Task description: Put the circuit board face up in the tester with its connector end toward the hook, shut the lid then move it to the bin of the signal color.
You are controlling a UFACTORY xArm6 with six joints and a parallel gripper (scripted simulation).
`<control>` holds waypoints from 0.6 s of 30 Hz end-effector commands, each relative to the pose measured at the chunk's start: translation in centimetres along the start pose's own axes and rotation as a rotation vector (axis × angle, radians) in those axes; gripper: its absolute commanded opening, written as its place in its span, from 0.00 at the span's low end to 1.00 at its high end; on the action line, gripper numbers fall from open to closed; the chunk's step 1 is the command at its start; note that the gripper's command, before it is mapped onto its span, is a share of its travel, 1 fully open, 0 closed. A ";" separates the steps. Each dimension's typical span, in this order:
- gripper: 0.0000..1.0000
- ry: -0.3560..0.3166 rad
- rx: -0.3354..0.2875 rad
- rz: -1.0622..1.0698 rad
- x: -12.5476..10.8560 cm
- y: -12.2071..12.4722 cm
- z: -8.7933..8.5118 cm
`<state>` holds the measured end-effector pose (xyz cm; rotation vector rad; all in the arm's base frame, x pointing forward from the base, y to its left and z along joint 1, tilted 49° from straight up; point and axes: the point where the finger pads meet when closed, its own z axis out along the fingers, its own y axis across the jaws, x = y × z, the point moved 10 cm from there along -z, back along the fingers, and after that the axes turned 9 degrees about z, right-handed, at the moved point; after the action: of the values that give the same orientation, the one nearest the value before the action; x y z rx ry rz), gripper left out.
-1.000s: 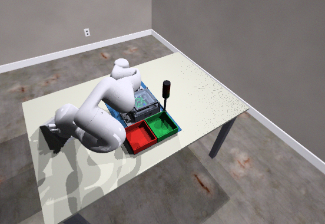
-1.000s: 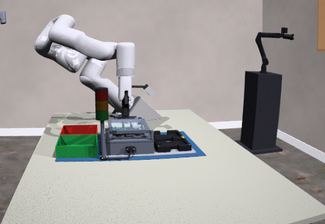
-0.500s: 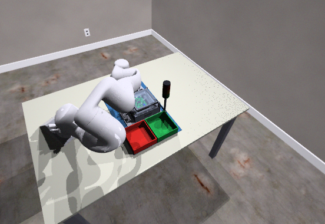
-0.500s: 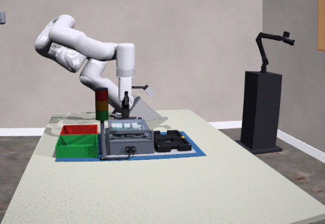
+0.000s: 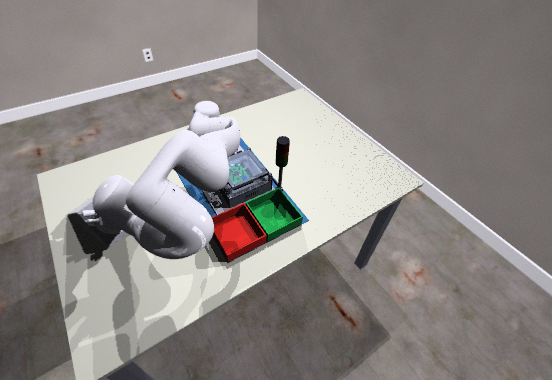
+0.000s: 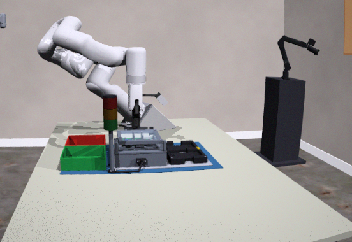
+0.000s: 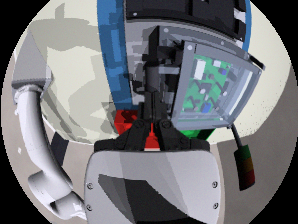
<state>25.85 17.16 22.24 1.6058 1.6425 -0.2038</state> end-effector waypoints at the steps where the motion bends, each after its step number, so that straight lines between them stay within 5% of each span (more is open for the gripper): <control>1: 0.00 0.002 -0.002 0.001 0.0 0.1 0.0; 18: 0.00 0.002 -0.002 0.001 0.0 0.1 0.3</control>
<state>25.96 17.04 22.12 1.6075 1.6426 -0.2010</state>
